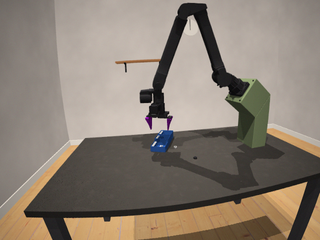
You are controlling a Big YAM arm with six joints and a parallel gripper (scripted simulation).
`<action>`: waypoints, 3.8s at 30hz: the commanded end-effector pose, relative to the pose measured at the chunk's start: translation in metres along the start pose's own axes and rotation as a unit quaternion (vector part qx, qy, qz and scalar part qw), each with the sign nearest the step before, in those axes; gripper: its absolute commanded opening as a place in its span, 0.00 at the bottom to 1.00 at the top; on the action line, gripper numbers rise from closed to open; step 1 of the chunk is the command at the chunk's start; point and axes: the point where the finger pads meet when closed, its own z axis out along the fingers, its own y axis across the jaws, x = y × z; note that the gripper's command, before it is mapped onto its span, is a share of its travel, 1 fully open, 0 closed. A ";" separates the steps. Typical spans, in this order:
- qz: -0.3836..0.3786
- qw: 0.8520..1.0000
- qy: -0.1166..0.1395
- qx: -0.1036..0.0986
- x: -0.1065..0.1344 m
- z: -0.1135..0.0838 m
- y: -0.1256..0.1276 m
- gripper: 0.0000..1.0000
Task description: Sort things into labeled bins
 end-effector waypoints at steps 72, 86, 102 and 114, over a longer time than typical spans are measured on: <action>-0.004 1.000 -0.002 0.007 -0.006 -0.106 -0.011 1.00; -0.004 1.000 -0.002 0.007 -0.005 -0.105 -0.011 1.00; -0.004 1.000 -0.002 0.007 -0.005 -0.105 -0.011 1.00; -0.004 1.000 -0.002 0.007 -0.005 -0.105 -0.011 1.00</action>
